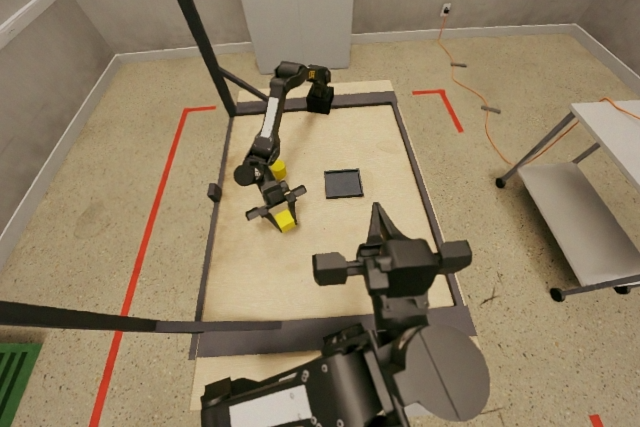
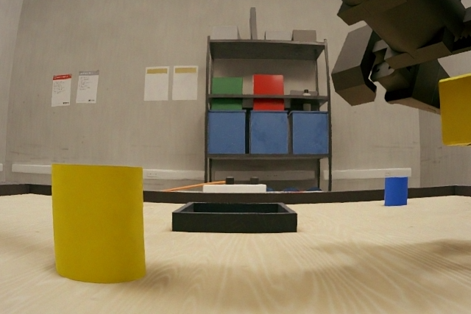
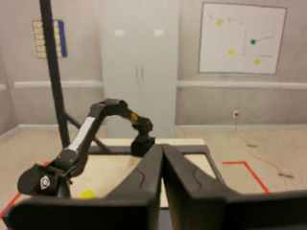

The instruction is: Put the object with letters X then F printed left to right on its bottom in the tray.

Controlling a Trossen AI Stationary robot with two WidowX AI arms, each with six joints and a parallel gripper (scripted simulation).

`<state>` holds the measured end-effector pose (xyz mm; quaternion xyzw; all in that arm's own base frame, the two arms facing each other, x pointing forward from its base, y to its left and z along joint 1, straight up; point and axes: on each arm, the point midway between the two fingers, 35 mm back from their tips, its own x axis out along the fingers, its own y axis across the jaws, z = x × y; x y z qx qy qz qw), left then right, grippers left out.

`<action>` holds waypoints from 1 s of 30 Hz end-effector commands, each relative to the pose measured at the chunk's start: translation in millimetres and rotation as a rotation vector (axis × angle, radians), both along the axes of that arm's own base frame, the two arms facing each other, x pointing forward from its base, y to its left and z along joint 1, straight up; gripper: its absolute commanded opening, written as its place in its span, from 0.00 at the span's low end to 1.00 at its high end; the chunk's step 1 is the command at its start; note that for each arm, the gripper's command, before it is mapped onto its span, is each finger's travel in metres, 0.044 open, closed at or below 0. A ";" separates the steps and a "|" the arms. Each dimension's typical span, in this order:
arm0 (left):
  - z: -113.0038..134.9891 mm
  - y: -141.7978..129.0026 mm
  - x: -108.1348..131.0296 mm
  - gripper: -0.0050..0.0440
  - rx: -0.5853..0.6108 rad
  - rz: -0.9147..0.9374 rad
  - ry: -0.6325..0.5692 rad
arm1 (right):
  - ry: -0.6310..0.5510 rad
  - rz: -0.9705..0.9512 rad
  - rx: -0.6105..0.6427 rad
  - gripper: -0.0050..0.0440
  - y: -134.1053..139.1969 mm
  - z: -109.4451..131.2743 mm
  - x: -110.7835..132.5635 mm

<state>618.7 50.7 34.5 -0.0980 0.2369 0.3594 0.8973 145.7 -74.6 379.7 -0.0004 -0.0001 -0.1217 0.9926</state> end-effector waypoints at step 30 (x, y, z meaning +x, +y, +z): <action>30.3 55.9 -47.8 0.45 -0.290 0.107 0.071 | -0.001 -0.002 0.001 0.00 -18.1 -29.1 11.8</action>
